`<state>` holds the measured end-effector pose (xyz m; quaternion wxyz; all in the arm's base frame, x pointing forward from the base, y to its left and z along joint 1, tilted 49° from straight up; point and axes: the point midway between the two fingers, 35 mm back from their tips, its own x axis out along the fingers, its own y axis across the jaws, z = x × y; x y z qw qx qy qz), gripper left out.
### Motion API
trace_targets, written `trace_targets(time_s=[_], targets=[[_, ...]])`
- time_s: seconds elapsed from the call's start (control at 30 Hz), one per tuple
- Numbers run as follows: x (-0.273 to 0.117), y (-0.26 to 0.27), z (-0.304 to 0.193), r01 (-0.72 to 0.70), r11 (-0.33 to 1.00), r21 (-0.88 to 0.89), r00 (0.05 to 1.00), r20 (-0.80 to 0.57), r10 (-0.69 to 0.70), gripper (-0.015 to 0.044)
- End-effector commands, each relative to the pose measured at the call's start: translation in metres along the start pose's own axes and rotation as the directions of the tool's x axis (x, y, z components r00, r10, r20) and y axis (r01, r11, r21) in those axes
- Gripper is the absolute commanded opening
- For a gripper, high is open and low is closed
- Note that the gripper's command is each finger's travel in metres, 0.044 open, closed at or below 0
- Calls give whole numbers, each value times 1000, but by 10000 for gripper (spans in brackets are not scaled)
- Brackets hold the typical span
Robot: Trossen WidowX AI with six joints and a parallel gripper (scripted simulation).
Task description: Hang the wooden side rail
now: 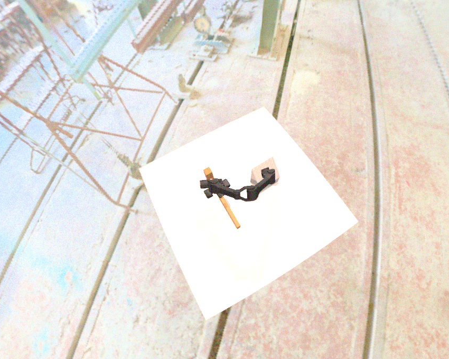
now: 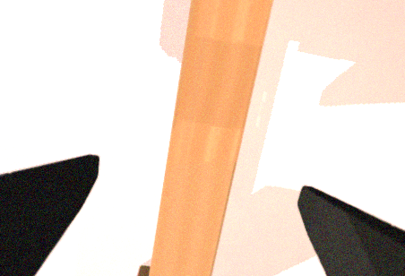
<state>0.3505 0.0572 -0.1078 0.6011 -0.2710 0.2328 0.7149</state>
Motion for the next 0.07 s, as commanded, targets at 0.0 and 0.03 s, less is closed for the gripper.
trace_targets(time_s=[0.0, 0.03], targets=[[0, -1, 0, 1, 1000, -2, 1000, -1, -1, 440], [0, -1, 0, 1, 1000, -2, 1000, -1, -1, 440]])
